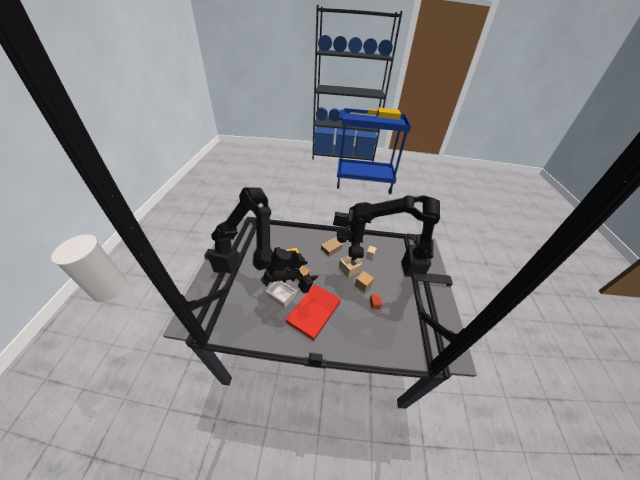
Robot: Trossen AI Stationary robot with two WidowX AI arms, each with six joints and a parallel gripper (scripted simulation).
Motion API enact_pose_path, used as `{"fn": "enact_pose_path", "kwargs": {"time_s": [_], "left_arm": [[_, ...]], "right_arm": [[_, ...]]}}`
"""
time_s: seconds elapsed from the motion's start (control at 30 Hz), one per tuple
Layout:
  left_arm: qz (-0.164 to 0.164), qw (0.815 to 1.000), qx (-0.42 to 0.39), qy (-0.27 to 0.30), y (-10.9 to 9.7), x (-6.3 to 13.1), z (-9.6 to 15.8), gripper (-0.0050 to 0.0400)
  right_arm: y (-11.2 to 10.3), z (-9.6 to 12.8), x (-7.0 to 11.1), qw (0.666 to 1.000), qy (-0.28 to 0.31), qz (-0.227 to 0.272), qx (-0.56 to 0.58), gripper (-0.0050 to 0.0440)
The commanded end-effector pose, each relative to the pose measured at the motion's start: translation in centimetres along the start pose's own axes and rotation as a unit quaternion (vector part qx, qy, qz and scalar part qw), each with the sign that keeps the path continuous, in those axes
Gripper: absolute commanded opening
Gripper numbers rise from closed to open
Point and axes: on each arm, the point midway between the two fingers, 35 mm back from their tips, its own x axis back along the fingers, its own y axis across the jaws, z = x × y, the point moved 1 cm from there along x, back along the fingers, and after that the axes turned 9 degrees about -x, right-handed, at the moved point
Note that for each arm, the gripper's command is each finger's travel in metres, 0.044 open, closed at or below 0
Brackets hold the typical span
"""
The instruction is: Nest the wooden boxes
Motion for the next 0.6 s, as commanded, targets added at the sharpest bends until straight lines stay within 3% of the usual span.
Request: {"fn": "enact_pose_path", "kwargs": {"time_s": [0.0,0.27,0.57], "left_arm": [[-0.002,1.000,0.000,0.000,0.0,0.0,0.0,0.0400],[0.008,1.000,-0.013,0.004,-0.1,-0.2,-0.2,0.0400],[0.078,0.992,-0.085,0.042,-0.8,-1.6,-1.6,0.0400]], "right_arm": [[0.1,-0.1,0.3,1.000,-0.004,0.000,0.012,0.0400],[-0.3,0.1,0.2,1.000,-0.004,0.001,0.007,0.0400],[-3.2,1.3,-0.6,1.000,-0.006,0.002,-0.028,0.0400]]}}
